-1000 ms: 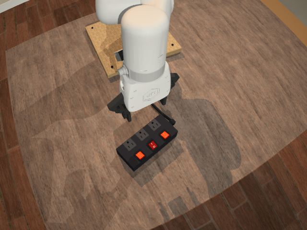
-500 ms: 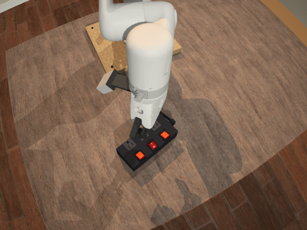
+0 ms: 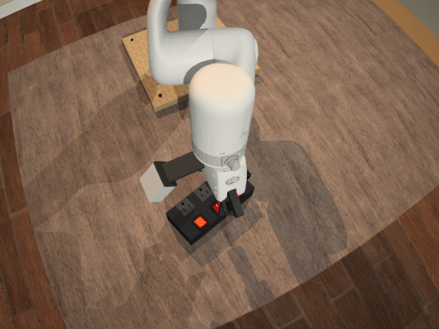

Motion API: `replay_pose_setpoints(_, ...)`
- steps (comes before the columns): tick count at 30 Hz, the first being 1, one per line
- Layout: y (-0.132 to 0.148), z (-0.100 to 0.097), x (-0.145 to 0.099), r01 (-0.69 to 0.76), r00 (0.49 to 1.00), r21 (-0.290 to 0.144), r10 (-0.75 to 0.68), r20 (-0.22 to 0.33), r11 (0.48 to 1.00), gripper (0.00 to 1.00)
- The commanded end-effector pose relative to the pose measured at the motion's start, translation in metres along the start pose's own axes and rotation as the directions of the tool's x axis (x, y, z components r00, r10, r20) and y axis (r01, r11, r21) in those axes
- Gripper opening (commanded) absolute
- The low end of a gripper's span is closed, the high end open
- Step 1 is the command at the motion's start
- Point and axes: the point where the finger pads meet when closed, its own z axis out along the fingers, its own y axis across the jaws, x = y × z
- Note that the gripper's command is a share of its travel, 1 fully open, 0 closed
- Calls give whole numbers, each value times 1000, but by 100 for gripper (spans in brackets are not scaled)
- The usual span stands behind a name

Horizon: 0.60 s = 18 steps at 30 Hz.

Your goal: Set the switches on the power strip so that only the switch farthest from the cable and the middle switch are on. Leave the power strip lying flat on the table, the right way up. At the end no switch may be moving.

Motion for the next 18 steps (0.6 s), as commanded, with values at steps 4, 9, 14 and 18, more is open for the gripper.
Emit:
replay_pose_setpoints(4, -4, 3, 0, 308, 952, 4, -308, -3, 951, 100)
replay_pose_setpoints(9, -4, 3, 0, 310, 951, 4, -310, -3, 951, 0)
replay_pose_setpoints(14, -4, 3, 0, 310, 951, 4, -310, -3, 951, 0)
replay_pose_setpoints(18, -4, 3, 0, 310, 951, 4, -310, -3, 951, 0)
